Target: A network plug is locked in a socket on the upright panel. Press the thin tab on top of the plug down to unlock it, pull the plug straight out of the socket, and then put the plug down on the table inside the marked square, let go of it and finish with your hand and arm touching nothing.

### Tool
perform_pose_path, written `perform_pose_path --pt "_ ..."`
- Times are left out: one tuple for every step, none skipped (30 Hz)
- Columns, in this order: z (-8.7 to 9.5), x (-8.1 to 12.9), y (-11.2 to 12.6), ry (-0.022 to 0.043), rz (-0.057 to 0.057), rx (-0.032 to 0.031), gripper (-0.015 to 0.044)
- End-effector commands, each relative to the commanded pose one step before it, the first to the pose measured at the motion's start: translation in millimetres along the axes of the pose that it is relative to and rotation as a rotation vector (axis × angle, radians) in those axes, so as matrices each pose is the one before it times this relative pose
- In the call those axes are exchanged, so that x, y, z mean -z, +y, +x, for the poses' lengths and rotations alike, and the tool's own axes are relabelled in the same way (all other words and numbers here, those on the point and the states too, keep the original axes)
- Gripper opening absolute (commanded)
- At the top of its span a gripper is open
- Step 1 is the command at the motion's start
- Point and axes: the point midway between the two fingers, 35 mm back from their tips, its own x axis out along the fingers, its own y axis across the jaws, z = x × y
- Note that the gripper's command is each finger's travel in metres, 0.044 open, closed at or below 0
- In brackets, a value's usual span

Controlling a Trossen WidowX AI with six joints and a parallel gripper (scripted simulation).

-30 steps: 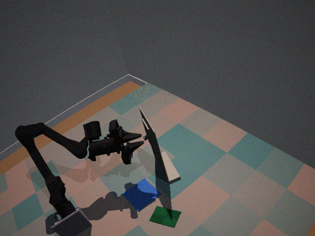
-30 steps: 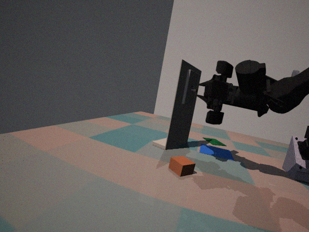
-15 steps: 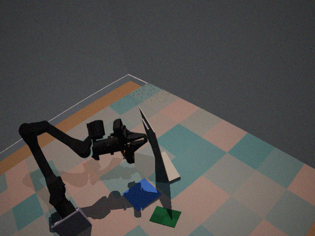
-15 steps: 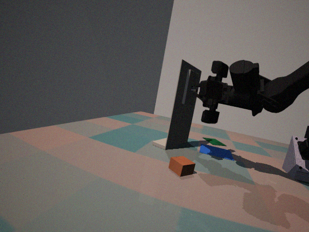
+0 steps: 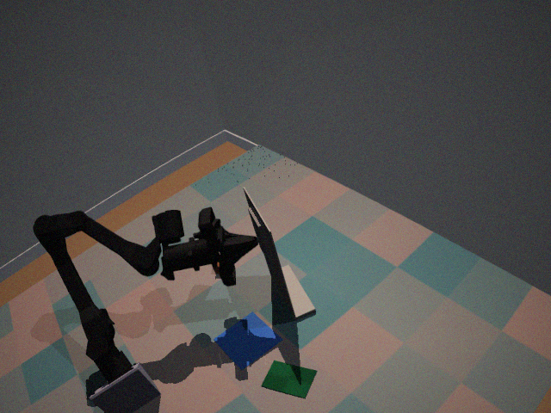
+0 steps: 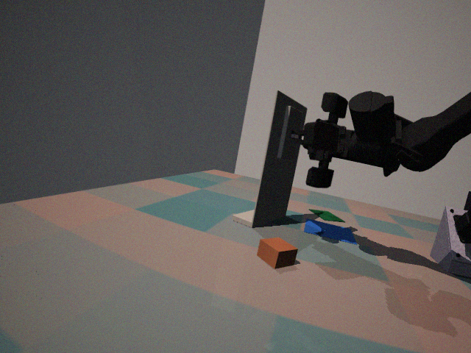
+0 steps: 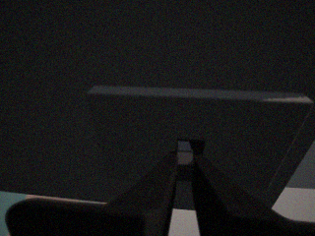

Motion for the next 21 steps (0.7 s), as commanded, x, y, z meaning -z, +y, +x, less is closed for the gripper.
perform_pose_path --pt "0.52 -0.93 0.91 -0.00370 -0.0040 -0.00480 0.0000" --pt "-0.08 0.03 -0.01 0.00000 0.0000 0.00000 0.0000" --pt "-0.25 0.09 -0.02 0.00001 0.0000 -0.00001 0.0000" --pt "-0.33 0.13 -0.03 0.00002 0.0000 -0.00001 0.0000" --pt "-0.49 0.19 -0.05 0.00002 0.0000 -0.00002 0.0000" --pt "-0.52 0.20 -0.05 0.00003 0.0000 -0.00002 0.0000" --pt "-0.52 0.20 -0.05 0.00003 0.0000 -0.00002 0.0000" --pt "-0.49 0.17 -0.04 0.00002 0.0000 -0.00002 0.0000" --pt "-0.49 0.17 -0.04 0.00002 0.0000 -0.00002 0.0000" --pt "-0.51 0.15 -0.04 0.00002 0.0000 -0.00002 0.0000" --pt "-0.52 0.16 -0.04 0.00002 0.0000 -0.00002 0.0000" --pt "-0.50 0.13 -0.03 0.00002 0.0000 -0.00002 0.0000" --pt "-0.50 0.13 -0.03 0.00002 0.0000 -0.00002 0.0000" --pt "-0.50 0.12 -0.03 0.00002 0.0000 -0.00002 0.0000" --pt "-0.50 0.12 -0.03 0.00002 0.0000 -0.00002 0.0000" --pt "-0.52 0.11 -0.02 0.00002 0.0000 -0.00002 0.0000" --pt "-0.52 0.11 -0.02 0.00002 0.0000 -0.00002 0.0000" --pt "-0.50 0.08 -0.02 0.00002 0.0000 -0.00002 0.0000" --pt "-0.50 0.08 -0.02 0.00002 0.0000 -0.00002 0.0000" --pt "-0.49 0.09 -0.01 0.00002 0.0000 -0.00002 0.0000" --pt "-0.49 0.09 -0.01 0.00002 0.0000 -0.00002 0.0000"
